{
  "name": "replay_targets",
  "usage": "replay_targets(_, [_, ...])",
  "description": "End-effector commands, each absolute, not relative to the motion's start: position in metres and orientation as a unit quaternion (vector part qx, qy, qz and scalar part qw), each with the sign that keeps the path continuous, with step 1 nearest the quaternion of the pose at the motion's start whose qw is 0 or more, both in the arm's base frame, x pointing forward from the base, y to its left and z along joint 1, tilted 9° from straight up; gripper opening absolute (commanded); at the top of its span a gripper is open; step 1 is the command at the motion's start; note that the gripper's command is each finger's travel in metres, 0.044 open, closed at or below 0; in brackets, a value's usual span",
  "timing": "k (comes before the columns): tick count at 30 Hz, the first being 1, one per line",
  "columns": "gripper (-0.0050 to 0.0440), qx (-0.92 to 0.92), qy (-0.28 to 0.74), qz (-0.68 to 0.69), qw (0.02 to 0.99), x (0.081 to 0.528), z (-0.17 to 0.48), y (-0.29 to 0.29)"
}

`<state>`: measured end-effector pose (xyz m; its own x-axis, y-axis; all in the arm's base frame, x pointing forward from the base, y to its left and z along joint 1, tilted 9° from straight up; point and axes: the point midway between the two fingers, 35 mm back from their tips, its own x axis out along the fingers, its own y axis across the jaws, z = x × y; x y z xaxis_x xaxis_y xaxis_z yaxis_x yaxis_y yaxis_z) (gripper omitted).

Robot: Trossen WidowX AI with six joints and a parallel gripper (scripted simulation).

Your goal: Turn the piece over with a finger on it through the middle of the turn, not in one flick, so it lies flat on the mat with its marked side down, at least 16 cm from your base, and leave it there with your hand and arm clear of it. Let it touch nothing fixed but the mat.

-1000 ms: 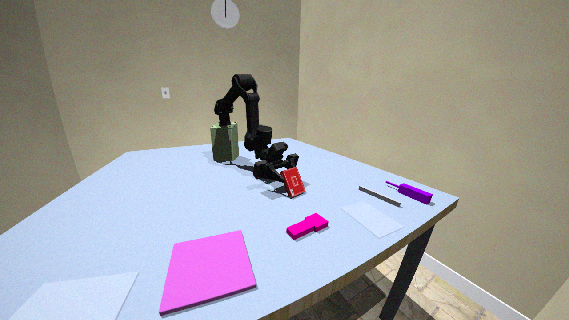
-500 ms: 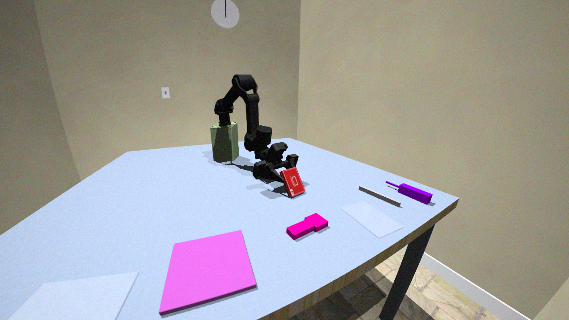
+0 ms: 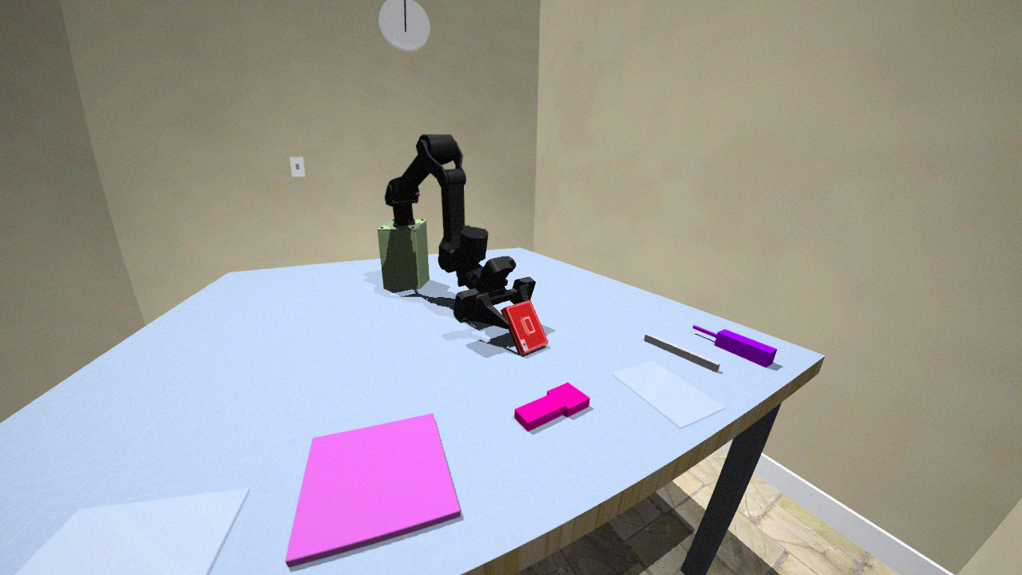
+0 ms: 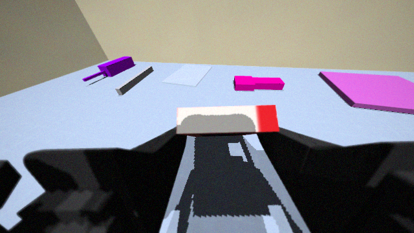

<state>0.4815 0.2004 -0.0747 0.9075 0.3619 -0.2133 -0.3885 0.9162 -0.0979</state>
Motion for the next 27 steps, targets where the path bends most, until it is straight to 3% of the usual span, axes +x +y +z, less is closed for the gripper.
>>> replay_targets(1, [0.0000, -0.069, 0.096, 0.192, 0.974, 0.4830, -0.0772, 0.2008])
replay_targets(27, [0.0000, -0.072, 0.104, 0.191, 0.973, 0.4771, -0.0848, 0.1975])
